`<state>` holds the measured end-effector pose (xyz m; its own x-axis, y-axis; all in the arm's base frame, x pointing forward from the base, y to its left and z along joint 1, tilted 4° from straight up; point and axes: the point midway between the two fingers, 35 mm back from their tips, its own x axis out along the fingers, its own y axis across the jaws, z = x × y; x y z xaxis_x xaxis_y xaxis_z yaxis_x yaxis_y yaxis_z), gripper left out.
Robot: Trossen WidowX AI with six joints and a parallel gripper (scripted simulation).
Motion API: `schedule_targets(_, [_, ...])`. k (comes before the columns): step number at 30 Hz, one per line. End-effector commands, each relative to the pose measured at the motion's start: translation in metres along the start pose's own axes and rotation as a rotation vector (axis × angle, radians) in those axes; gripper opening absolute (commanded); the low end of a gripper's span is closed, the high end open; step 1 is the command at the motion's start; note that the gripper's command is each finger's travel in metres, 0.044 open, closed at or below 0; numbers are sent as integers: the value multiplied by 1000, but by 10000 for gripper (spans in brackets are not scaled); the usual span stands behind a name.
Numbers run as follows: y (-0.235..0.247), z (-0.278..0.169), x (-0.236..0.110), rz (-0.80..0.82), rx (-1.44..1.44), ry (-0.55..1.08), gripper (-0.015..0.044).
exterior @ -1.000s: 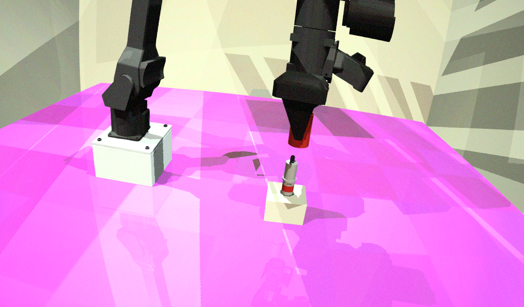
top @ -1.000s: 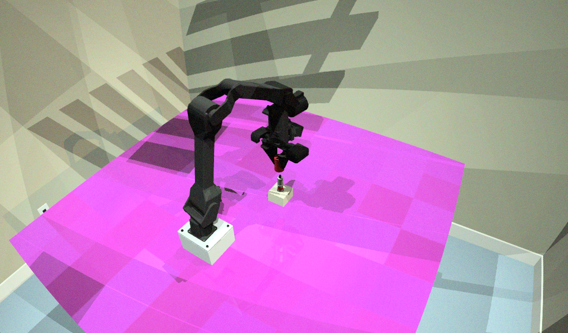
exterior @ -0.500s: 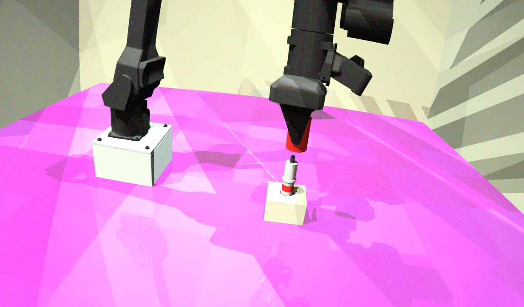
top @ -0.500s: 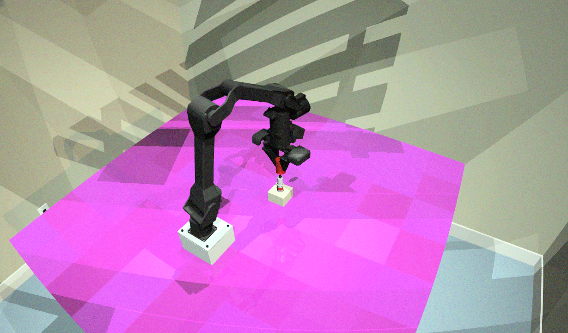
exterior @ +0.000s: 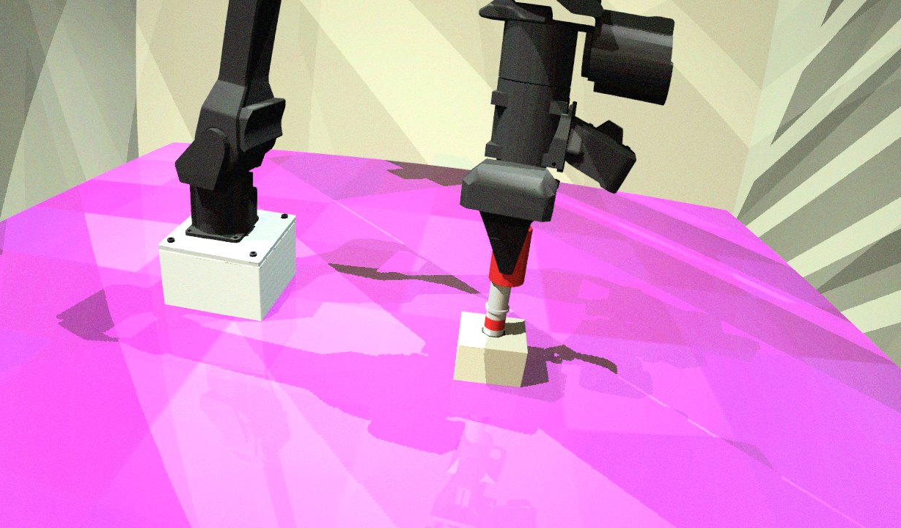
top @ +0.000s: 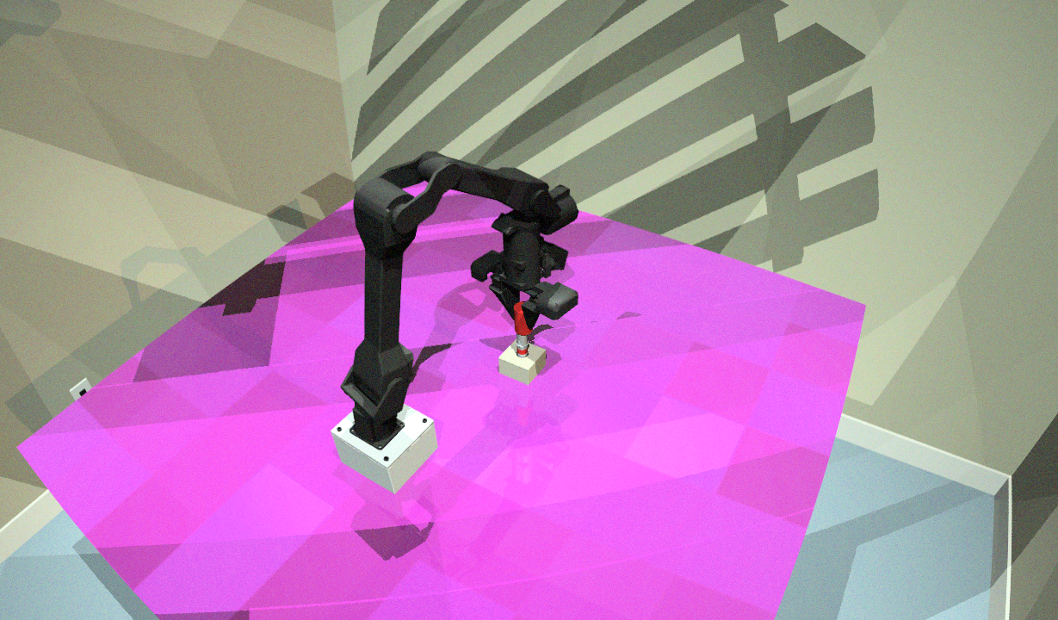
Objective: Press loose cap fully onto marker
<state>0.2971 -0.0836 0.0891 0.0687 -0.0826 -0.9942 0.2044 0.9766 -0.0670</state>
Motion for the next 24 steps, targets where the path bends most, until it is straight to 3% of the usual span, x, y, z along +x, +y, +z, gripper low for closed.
schedule_targets(1, [1,-2,11,3,-5,10,0])
schedule_targets(21, [1,-2,34,3,-5,10,0])
schedule_targets(24, [1,-1,32,4,0,6,79])
